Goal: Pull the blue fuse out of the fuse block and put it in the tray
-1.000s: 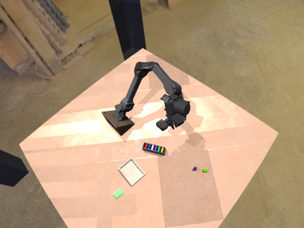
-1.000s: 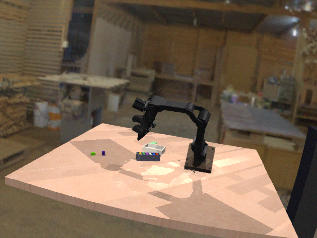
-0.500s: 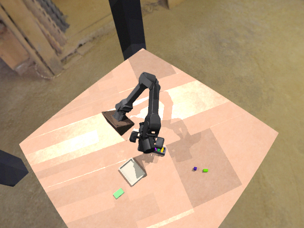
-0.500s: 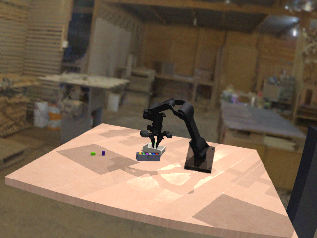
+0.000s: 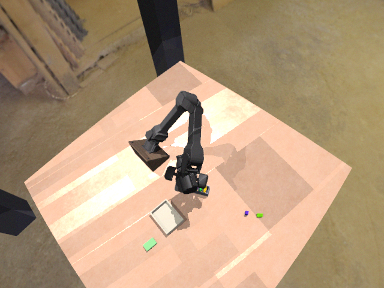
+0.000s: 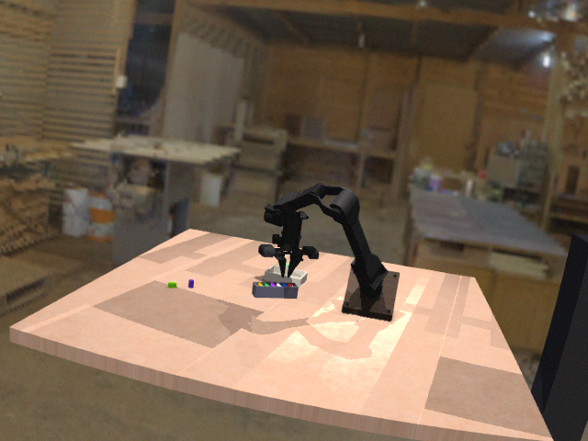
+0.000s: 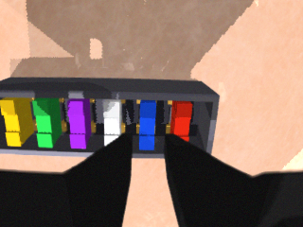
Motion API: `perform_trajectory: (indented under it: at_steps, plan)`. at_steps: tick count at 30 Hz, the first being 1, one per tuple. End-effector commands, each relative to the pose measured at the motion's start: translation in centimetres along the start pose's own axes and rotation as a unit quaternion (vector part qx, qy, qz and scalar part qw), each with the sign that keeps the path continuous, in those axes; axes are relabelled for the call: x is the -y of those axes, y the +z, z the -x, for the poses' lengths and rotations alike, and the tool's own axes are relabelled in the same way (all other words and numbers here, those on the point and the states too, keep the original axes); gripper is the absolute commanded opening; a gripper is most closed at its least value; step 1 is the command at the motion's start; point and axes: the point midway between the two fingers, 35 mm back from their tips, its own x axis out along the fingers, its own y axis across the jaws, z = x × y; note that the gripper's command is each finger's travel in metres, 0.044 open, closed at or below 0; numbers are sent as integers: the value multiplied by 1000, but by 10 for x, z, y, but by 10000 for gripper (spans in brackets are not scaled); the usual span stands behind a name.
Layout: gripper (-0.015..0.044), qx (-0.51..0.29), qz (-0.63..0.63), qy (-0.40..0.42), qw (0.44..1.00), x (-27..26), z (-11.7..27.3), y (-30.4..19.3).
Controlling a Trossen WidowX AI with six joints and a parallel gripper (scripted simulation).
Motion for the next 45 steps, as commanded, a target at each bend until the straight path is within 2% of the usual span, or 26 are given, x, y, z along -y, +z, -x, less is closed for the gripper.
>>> perform_trajectory:
  at_steps: [1, 45]
  plan:
    - [74, -3, -2, 1, 1000, 0, -5, -1]
    - [74, -4, -2, 1, 1000, 0, -31, -3]
